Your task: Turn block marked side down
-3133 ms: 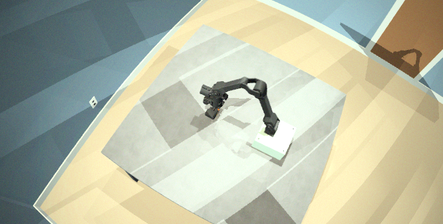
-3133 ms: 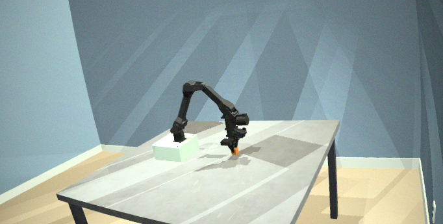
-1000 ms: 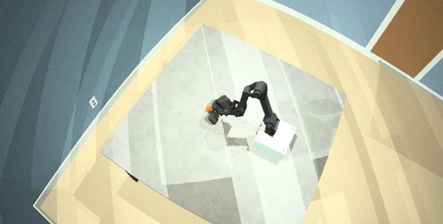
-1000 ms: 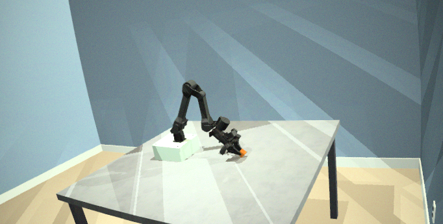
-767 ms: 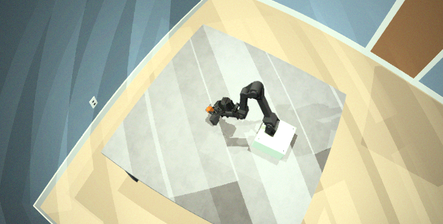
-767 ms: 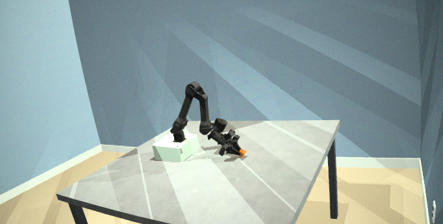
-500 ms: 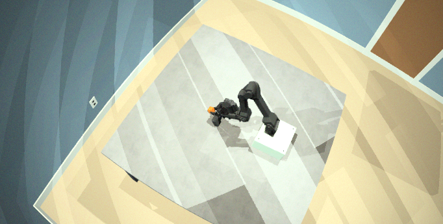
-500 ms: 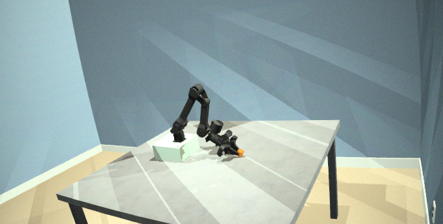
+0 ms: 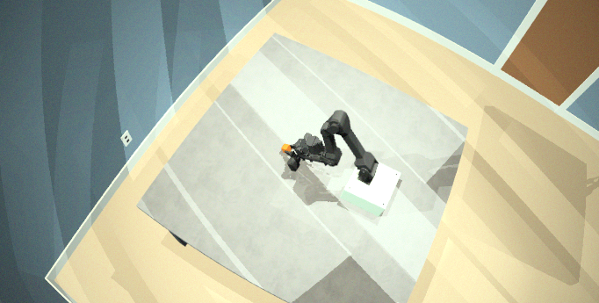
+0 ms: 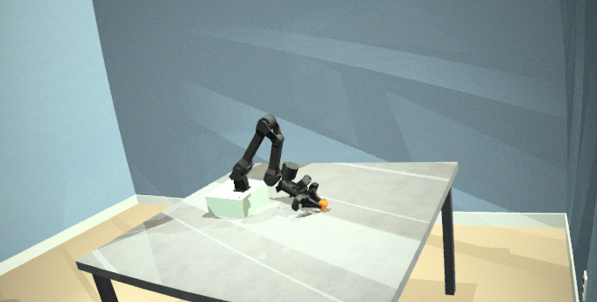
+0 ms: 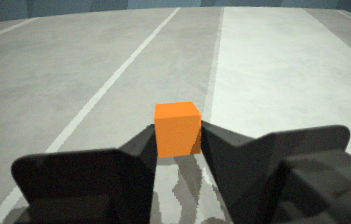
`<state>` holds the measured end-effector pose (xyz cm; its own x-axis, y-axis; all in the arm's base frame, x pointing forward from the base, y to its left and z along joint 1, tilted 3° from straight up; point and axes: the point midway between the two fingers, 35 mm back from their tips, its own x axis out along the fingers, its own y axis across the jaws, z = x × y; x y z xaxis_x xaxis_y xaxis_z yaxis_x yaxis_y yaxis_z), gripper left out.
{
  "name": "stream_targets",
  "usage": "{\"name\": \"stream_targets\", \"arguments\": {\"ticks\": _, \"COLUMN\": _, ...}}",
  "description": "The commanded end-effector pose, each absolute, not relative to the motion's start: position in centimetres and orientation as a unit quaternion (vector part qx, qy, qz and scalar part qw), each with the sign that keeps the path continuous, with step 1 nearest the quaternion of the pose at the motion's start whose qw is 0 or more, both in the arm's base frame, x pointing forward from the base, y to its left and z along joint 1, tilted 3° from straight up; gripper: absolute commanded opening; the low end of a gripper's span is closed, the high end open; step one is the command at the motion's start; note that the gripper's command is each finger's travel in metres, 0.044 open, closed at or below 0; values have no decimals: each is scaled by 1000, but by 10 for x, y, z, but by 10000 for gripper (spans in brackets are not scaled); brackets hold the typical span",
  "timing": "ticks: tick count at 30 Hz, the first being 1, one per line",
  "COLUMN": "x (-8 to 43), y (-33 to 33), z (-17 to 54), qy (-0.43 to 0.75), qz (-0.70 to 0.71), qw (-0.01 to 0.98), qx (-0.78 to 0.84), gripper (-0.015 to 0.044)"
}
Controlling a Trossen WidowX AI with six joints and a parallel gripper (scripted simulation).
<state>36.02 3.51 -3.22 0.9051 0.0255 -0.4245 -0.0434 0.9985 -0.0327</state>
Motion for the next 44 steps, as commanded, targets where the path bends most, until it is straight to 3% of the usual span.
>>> {"name": "stream_targets", "arguments": {"ticks": 1, "x": 360, "y": 34, "z": -32, "qy": 216, "qz": 16, "qw": 976, "qx": -23, "gripper": 0}}
{"name": "stream_targets", "arguments": {"ticks": 2, "x": 360, "y": 34, "z": -32, "qy": 216, "qz": 16, "qw": 976, "qx": -23, "gripper": 0}}
{"name": "stream_targets", "arguments": {"ticks": 19, "x": 360, "y": 34, "z": -32, "qy": 216, "qz": 16, "qw": 976, "qx": -23, "gripper": 440}}
{"name": "stream_targets", "arguments": {"ticks": 44, "x": 360, "y": 34, "z": -32, "qy": 216, "qz": 16, "qw": 976, "qx": -23, "gripper": 440}}
